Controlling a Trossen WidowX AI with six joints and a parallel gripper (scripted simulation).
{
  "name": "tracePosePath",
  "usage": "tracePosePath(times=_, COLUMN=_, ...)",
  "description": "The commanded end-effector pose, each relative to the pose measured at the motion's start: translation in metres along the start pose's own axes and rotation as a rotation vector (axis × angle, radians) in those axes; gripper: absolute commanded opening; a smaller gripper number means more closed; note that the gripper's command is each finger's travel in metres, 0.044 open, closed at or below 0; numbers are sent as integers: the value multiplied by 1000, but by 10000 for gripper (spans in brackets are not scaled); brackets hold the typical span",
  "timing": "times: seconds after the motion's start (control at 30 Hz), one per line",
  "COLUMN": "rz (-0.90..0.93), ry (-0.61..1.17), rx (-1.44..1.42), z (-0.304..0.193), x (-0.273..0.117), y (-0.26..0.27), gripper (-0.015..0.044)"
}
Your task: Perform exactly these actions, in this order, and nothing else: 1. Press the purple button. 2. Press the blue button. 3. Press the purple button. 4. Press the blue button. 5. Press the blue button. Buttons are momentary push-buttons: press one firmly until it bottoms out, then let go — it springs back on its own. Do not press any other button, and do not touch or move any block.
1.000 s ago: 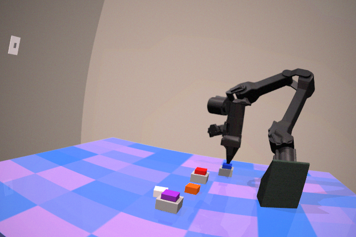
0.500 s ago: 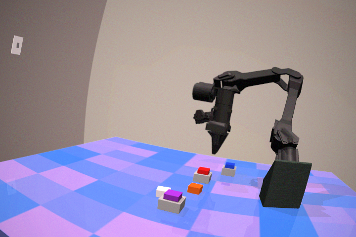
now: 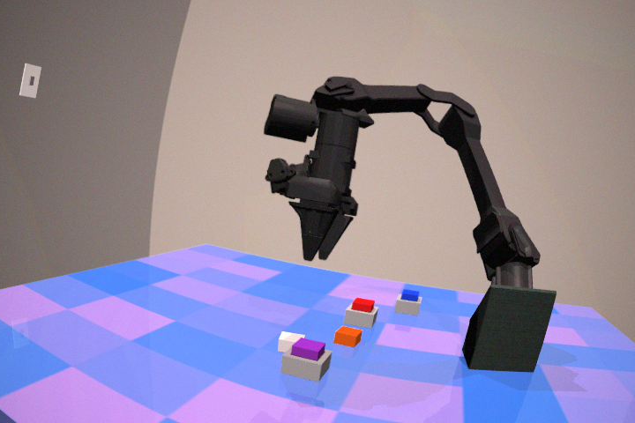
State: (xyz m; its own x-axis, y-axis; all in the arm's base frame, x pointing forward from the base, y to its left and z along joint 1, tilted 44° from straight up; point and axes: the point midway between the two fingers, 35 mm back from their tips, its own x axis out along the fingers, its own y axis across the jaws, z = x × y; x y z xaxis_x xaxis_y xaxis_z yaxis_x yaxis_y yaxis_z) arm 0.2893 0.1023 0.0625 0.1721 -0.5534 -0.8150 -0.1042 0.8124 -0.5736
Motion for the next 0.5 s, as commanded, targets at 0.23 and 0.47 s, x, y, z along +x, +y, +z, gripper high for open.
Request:
tracePosePath(times=0.23, rz=-96, ry=15, rx=21, z=-40, x=8, y=158, gripper=400)
tracePosePath(times=0.47, rz=-130, ry=5, rx=31, z=-58, x=15, y=187, gripper=400)
